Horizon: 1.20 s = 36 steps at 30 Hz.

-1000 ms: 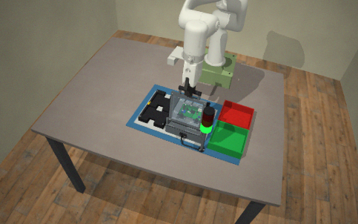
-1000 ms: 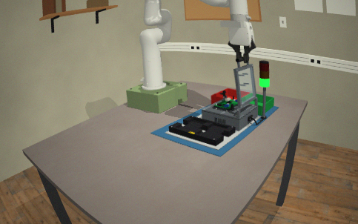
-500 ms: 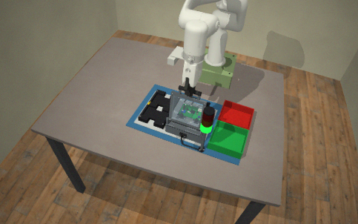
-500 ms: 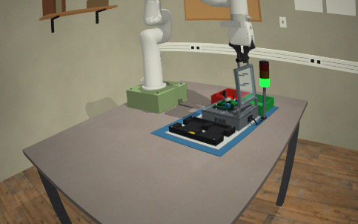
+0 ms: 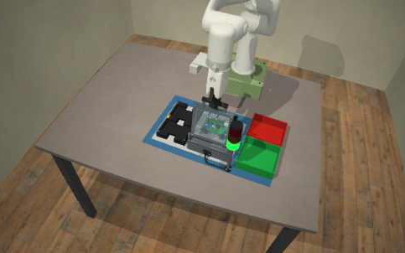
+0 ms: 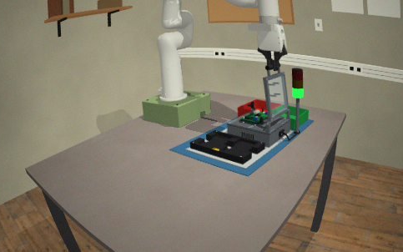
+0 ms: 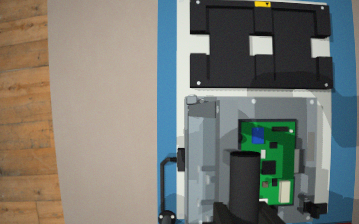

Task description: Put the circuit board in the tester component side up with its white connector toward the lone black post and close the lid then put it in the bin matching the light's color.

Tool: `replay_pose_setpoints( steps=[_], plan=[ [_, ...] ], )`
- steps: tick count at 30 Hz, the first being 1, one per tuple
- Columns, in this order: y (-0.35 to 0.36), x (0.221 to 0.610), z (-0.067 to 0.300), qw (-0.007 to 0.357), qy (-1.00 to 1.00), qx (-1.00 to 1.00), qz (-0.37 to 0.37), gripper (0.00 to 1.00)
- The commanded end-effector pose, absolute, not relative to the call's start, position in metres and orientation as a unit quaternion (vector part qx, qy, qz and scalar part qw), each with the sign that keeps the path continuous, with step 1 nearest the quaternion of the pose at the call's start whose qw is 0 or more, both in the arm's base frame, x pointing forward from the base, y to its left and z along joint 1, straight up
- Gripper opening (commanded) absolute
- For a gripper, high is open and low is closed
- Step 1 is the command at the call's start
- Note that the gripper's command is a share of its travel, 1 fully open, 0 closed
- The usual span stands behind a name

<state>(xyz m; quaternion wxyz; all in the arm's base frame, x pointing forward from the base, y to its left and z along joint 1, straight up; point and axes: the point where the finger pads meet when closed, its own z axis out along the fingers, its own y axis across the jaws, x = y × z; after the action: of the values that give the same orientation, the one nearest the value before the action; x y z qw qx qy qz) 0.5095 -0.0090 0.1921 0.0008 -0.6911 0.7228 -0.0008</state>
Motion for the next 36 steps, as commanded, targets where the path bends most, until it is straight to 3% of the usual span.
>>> replay_pose_setpoints(
  steps=[1,22,36],
  plan=[
    [-0.009,0.511,0.194,0.002,0.723,-0.691,-0.002,0.00],
    [-0.009,0.514,0.194,0.002,0.723,-0.691,-0.002,0.00],
    [-0.011,0.556,0.196,0.002,0.723,-0.691,-0.002,0.00]
  ],
)
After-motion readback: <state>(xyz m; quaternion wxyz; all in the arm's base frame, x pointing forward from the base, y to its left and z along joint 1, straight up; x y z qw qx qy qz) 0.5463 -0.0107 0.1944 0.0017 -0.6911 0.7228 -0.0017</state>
